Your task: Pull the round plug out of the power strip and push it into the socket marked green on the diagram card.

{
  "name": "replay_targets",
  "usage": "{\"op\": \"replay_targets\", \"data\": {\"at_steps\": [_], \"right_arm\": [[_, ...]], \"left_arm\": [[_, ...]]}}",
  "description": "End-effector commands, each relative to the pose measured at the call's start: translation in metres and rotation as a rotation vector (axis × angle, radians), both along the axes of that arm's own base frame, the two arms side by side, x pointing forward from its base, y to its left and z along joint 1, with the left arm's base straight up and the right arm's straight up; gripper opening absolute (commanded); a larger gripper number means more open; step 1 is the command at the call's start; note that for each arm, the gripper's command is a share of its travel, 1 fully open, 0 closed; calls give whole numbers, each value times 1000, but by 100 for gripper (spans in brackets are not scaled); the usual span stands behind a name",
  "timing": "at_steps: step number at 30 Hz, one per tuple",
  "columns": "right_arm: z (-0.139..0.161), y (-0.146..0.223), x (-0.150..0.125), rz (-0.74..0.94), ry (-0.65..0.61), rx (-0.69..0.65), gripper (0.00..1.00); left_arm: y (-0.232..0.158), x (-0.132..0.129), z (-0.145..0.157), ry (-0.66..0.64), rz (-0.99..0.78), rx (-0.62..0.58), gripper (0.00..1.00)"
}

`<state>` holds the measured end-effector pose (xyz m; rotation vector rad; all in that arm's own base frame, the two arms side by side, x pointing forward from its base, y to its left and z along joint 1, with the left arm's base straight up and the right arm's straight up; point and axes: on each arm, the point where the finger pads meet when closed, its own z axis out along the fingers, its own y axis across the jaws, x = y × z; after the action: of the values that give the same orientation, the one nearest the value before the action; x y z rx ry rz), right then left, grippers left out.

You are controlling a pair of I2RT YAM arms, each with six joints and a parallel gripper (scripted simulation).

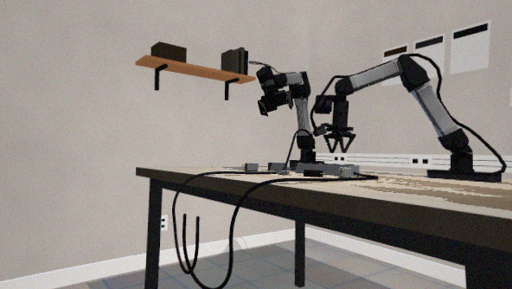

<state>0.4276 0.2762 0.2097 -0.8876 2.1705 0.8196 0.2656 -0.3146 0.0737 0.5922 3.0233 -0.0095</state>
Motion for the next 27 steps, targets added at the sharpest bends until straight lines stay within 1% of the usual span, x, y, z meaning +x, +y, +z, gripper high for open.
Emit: {"op": "replay_targets", "data": {"at_steps": [1,18,22,27], "right_arm": [[12,1,1,6,-32,14,100],[12,1,1,6,-32,14,100],[8,-4,-6,-26,-12,-24,100],[-6,-11,-23,-80,9,-116,100]], "left_arm": [[-2,3,7,-19,4,-17,100],[-2,3,7,-19,4,-17,100],[-5,20,17,-112,-2,-49,100],[-12,54,37,-296,-6,-115,100]]}}
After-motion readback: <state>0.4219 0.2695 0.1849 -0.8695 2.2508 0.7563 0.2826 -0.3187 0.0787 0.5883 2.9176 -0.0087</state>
